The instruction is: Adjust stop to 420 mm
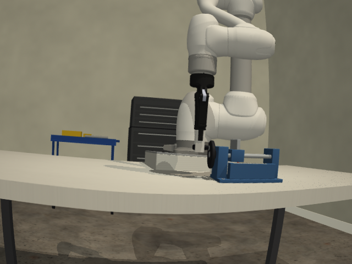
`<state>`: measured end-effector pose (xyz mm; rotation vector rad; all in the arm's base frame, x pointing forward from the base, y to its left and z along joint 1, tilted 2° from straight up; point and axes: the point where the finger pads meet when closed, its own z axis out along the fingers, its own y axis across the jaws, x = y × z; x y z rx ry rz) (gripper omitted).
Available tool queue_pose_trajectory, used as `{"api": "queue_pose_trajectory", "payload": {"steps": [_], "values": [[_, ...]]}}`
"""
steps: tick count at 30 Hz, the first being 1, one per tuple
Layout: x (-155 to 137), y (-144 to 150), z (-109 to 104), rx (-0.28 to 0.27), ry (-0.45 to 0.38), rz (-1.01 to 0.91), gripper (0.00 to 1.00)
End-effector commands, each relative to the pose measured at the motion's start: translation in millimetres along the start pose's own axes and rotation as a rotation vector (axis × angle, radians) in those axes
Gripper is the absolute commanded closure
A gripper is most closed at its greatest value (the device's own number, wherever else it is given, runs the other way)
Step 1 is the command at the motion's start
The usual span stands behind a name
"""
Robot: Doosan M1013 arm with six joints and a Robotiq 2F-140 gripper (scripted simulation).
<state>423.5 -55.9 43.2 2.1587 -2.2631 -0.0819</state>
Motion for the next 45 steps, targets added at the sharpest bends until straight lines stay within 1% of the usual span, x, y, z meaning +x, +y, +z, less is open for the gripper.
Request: {"api": "queue_pose_trajectory", "payload": {"steps": [1, 11, 24, 27, 34, 41, 45], "values": [[0.3, -17.2, -6.7, 0.021, 0.003, -0.001, 0.96], [0.3, -32.8, -4.4, 0.021, 0.003, -0.001, 0.96], [0.4, -47.5, 11.3, 0.021, 0.003, -0.001, 0.96], [0.4, -48.2, 13.0, 0.021, 0.003, -0.001, 0.96], [0.4, -48.8, 28.2, 0.021, 0.003, -0.001, 0.96], [0.5, -38.2, 44.6, 0.021, 0.003, -0.001, 0.96], [0.5, -33.8, 47.3, 0.021, 0.003, -0.001, 0.96]]}}
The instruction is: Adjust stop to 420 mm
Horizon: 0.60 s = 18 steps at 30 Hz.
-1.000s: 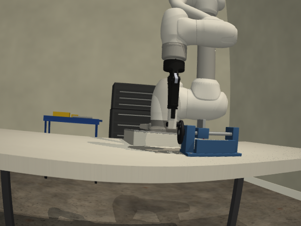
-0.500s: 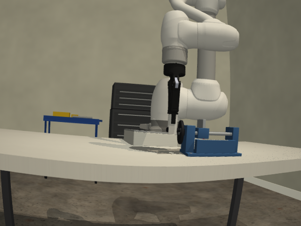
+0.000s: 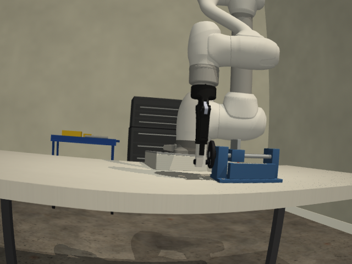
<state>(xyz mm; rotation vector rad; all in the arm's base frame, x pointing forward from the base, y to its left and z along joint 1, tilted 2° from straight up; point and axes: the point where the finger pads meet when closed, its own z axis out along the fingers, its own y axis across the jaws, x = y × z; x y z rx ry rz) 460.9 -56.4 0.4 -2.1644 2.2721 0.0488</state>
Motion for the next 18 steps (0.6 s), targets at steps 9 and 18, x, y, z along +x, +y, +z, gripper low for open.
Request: {"api": "queue_pose_trajectory", "payload": {"steps": [9, 18], "values": [[0.7, 25.9, 7.7, -0.006, 0.000, -0.002, 0.96], [0.7, 35.3, 2.9, -0.006, 0.000, -0.002, 0.96]]}}
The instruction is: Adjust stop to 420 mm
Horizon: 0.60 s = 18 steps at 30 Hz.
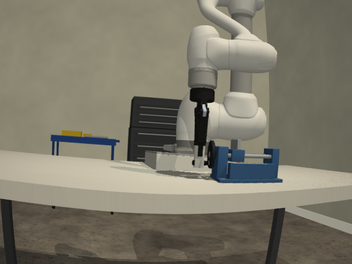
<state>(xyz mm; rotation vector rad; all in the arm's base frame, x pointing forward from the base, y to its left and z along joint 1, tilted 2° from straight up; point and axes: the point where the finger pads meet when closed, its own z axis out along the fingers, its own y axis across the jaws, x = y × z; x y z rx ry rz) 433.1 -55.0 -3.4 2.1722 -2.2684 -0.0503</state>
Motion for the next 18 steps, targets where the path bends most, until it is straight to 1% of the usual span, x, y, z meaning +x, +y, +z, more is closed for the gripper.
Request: {"api": "queue_pose_trajectory", "payload": {"steps": [1, 18], "values": [[0.6, 8.6, -2.3, -0.003, -0.002, 0.003, 0.96], [0.6, 18.2, -18.5, -0.003, -0.002, 0.003, 0.96]]}}
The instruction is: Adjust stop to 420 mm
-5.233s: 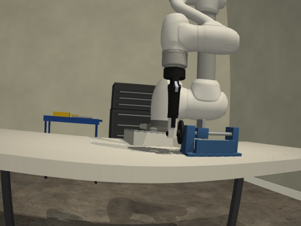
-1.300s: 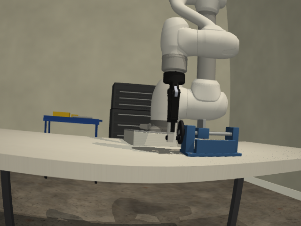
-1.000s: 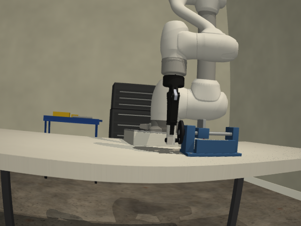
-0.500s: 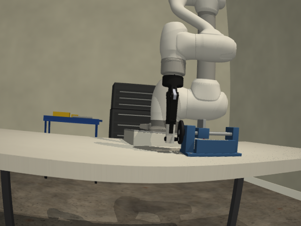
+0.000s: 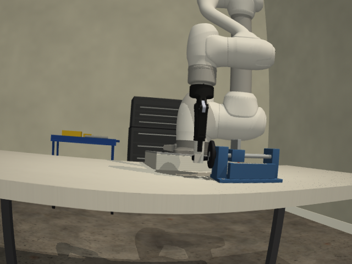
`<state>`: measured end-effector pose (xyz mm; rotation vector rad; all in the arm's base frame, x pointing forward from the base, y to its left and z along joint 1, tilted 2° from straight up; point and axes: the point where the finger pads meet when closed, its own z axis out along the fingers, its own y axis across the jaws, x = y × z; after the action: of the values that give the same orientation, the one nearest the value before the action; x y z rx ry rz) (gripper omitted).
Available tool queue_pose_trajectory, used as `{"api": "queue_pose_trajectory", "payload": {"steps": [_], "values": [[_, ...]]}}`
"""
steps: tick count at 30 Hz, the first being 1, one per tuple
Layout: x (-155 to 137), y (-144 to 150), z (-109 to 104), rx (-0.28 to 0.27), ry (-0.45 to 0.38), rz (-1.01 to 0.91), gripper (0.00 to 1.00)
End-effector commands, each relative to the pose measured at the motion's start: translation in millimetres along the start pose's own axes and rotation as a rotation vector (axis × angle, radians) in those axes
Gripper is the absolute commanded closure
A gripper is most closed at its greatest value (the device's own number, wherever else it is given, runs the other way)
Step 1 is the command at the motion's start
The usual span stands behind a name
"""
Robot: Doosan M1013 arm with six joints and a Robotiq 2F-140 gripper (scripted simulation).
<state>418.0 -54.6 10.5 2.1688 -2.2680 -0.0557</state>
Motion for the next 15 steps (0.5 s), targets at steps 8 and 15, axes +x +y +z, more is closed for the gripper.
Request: {"api": "queue_pose_trajectory", "payload": {"steps": [8, 15], "values": [[0.7, 2.8, -16.9, 0.001, -0.001, 0.002, 0.96], [0.7, -0.6, -25.4, 0.001, -0.001, 0.002, 0.96]]}}
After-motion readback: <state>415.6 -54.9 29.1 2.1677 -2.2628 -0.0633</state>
